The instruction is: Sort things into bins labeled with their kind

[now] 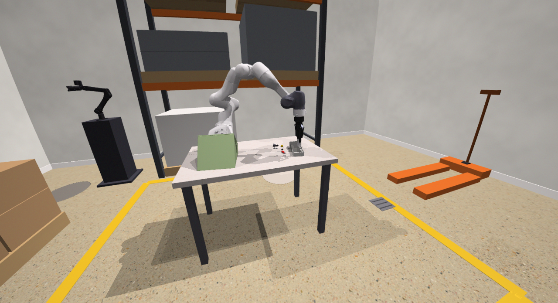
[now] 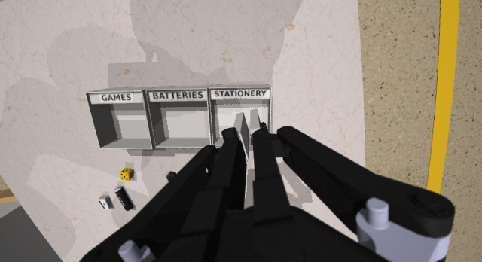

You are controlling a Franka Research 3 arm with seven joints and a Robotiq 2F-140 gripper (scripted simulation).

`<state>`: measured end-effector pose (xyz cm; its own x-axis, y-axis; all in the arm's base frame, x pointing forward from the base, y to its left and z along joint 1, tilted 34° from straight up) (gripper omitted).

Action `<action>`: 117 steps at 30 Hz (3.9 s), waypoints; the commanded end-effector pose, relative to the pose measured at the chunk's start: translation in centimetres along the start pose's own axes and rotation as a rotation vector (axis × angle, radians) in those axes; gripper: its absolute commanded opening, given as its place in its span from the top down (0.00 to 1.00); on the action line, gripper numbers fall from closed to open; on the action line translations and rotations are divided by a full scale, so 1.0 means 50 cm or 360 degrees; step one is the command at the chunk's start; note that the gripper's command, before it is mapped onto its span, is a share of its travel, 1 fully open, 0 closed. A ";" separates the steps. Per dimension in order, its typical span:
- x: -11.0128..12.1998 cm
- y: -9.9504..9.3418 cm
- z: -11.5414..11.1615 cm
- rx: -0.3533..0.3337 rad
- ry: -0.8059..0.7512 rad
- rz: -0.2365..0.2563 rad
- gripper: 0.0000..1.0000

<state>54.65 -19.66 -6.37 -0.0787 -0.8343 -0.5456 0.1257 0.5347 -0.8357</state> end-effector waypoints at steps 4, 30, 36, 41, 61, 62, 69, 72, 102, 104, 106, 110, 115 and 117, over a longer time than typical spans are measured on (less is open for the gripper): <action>-0.007 -0.004 -0.007 -0.0019 -0.0004 0.0019 0.95; -0.156 -0.006 0.015 -0.0019 -0.0004 0.0019 0.95; -0.174 -0.006 0.018 -0.0019 -0.0004 0.0019 0.95; -0.174 0.005 0.018 -0.0019 -0.0004 0.0019 0.95; -0.175 0.100 0.017 -0.0019 -0.0004 0.0019 0.95; -0.176 0.106 0.016 -0.0019 -0.0004 0.0019 0.95; -0.176 0.113 0.016 -0.0019 -0.0004 0.0019 0.95; -0.176 0.113 0.016 -0.0019 -0.0004 0.0019 0.95; -0.176 0.113 0.016 -0.0019 -0.0004 0.0019 0.95; -0.176 0.113 0.016 -0.0019 -0.0004 0.0019 0.95; -0.176 0.113 0.016 -0.0019 -0.0004 0.0019 0.95; -0.176 0.113 0.016 -0.0019 -0.0004 0.0019 0.95; -0.176 0.113 0.016 -0.0019 -0.0004 0.0019 0.95; -0.176 0.113 0.016 -0.0019 -0.0004 0.0019 0.95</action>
<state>56.76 -9.39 -6.16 -0.0685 -0.8279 -0.5566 0.1117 0.5481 -0.8289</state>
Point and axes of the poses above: the point where the finger pads meet when closed, its own y axis out along the fingers, its own x axis across the jaws, z = x × y, the point moved 2 cm from there along -y, back along the fingers, and after that the axes turned 5 degrees about y, right-handed, at the moved point
